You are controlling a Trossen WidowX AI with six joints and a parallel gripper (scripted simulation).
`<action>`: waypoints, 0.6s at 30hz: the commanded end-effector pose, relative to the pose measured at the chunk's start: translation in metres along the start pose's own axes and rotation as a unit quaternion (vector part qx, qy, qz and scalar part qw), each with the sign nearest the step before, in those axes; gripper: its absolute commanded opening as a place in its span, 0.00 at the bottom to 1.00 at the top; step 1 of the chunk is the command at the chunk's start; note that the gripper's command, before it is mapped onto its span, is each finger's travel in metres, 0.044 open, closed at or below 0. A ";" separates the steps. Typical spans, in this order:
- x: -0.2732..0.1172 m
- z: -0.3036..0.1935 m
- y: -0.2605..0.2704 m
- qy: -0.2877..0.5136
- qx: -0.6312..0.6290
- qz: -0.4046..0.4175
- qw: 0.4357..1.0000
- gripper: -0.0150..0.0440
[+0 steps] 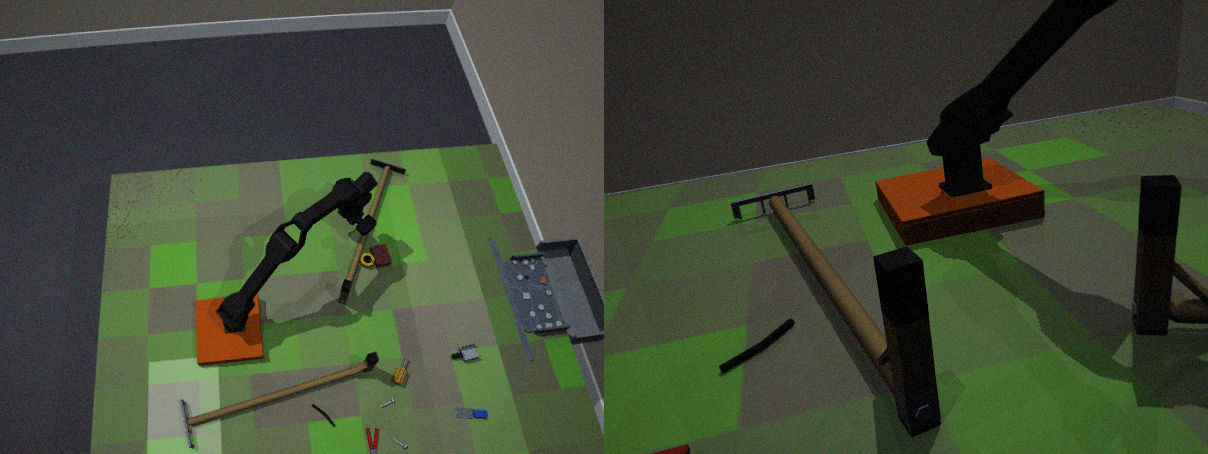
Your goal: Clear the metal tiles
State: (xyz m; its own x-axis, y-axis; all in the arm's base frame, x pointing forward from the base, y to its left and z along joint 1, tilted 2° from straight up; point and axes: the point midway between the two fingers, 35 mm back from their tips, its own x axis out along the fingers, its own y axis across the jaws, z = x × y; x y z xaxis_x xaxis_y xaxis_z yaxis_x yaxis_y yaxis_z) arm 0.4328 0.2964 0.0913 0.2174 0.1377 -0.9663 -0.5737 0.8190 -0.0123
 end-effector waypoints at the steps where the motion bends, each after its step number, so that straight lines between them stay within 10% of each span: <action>1: 0.010 -0.001 -0.001 0.002 0.004 -0.002 1.000 0.25; 18: 0.053 -0.012 -0.001 0.011 0.006 -0.001 1.000 0.25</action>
State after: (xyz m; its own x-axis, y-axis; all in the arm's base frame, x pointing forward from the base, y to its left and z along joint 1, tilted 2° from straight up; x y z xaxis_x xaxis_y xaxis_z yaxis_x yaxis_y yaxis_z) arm 0.4355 0.2973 0.0438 0.2023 0.1269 -0.9711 -0.5699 0.8217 -0.0113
